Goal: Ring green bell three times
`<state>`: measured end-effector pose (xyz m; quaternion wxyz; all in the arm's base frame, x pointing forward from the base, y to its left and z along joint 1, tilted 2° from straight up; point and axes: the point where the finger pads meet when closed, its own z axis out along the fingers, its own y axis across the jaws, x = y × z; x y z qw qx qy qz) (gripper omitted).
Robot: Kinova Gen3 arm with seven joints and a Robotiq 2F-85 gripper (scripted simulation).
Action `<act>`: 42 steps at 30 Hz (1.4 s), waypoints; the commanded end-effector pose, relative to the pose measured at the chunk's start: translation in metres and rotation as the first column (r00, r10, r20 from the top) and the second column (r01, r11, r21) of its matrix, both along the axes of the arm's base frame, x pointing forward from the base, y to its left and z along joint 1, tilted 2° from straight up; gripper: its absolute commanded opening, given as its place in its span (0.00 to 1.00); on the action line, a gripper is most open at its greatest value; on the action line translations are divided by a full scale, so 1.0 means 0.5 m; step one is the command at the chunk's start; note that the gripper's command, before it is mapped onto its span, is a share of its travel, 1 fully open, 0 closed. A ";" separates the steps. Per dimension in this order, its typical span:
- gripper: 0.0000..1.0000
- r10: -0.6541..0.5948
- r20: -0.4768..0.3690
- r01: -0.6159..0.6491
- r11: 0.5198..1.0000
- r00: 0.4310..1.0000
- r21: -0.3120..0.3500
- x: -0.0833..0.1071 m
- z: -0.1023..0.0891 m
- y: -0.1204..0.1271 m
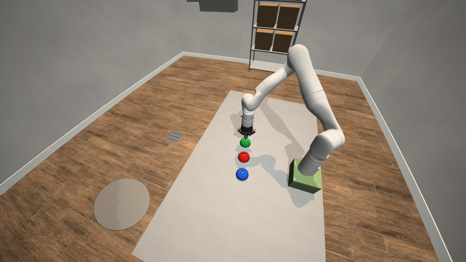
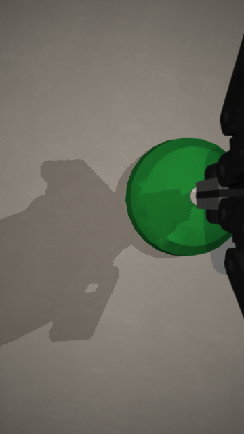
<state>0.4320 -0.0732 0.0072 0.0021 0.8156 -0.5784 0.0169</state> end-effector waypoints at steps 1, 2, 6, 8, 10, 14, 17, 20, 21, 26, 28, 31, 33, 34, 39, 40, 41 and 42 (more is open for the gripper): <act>0.00 0.000 0.002 0.000 1.000 1.000 -0.001 0.001 0.001 0.000; 0.00 0.000 0.002 0.000 1.000 1.000 -0.001 0.001 0.001 0.000; 0.00 0.000 0.002 0.000 1.000 1.000 -0.001 0.001 0.001 0.000; 0.00 0.000 0.002 0.000 1.000 1.000 -0.001 0.001 0.001 0.000; 0.00 0.000 0.002 0.000 1.000 1.000 -0.001 0.001 0.001 0.000; 0.00 0.000 0.002 0.000 1.000 1.000 -0.001 0.001 0.000 0.000; 0.00 0.000 0.002 0.000 1.000 1.000 -0.001 0.001 -0.003 0.000; 0.00 0.000 0.002 0.000 1.000 1.000 -0.001 0.001 -0.007 0.000; 0.00 0.000 0.002 0.000 1.000 1.000 -0.001 0.001 -0.010 0.000; 0.00 0.000 0.002 0.000 1.000 1.000 -0.001 0.002 -0.018 -0.001; 0.00 0.000 0.002 0.000 1.000 1.000 -0.001 0.002 -0.019 -0.001; 0.00 0.000 0.002 0.000 1.000 1.000 -0.001 0.002 -0.019 -0.001; 0.00 0.000 0.002 0.000 1.000 1.000 -0.001 0.002 -0.019 -0.001; 0.00 0.000 0.002 0.000 1.000 1.000 -0.001 0.002 -0.019 -0.001; 0.00 0.000 0.002 0.000 1.000 1.000 -0.001 0.002 -0.019 -0.001; 0.00 0.000 0.002 0.000 1.000 1.000 -0.001 0.002 -0.019 -0.001; 0.00 0.000 0.002 0.000 1.000 1.000 -0.001 0.002 -0.019 -0.001; 0.00 0.000 0.002 0.000 1.000 1.000 -0.001 0.002 -0.019 -0.001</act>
